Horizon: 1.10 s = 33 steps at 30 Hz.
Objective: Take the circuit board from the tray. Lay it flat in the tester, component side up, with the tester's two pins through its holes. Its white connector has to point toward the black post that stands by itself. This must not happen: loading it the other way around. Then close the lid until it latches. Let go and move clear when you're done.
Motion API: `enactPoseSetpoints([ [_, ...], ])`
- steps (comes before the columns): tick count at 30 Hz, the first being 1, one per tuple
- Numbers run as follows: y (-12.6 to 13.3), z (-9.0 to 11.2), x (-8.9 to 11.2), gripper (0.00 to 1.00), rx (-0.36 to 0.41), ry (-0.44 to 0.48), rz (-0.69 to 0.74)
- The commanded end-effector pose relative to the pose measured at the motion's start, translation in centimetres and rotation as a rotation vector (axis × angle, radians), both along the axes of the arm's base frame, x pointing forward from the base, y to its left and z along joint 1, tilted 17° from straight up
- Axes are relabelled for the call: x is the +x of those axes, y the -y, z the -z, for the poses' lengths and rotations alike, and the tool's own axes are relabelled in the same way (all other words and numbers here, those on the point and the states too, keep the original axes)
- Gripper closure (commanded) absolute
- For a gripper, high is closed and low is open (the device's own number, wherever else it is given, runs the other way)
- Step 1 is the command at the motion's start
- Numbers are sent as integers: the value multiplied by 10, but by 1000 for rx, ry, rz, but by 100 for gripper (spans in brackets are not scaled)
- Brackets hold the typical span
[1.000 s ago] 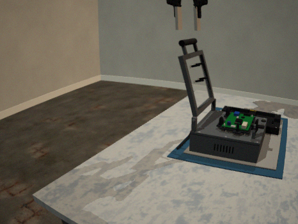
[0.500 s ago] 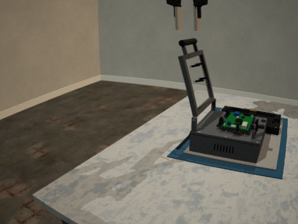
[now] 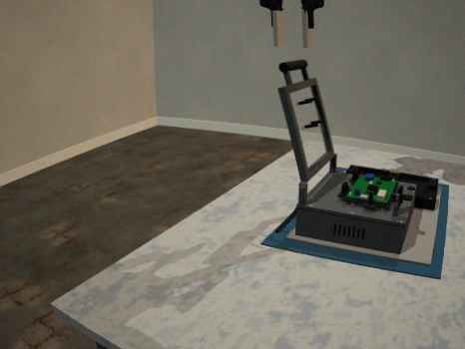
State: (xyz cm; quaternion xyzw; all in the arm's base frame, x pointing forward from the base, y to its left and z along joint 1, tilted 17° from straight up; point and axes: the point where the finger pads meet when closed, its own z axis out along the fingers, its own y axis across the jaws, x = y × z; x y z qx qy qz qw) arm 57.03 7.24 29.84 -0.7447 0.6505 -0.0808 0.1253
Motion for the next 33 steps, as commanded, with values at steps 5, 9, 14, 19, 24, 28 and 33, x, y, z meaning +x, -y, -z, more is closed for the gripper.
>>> enactPoseSetpoints([
  [5, 0, 1, 0, 70, 1, 0, -3],
  [9, 0, 1, 0, 70, 1, 0, -3],
  [14, 0, 1, 0, 70, 1, 0, -3],
  [19, 0, 2, 1, 70, 1, 0, -3],
  [24, -1, 5, 1, 70, 1, 0, -3],
  [28, -1, 9, 3, 70, 1, 0, -3],
  [33, -2, 17, 5, 70, 1, 0, -3],
])
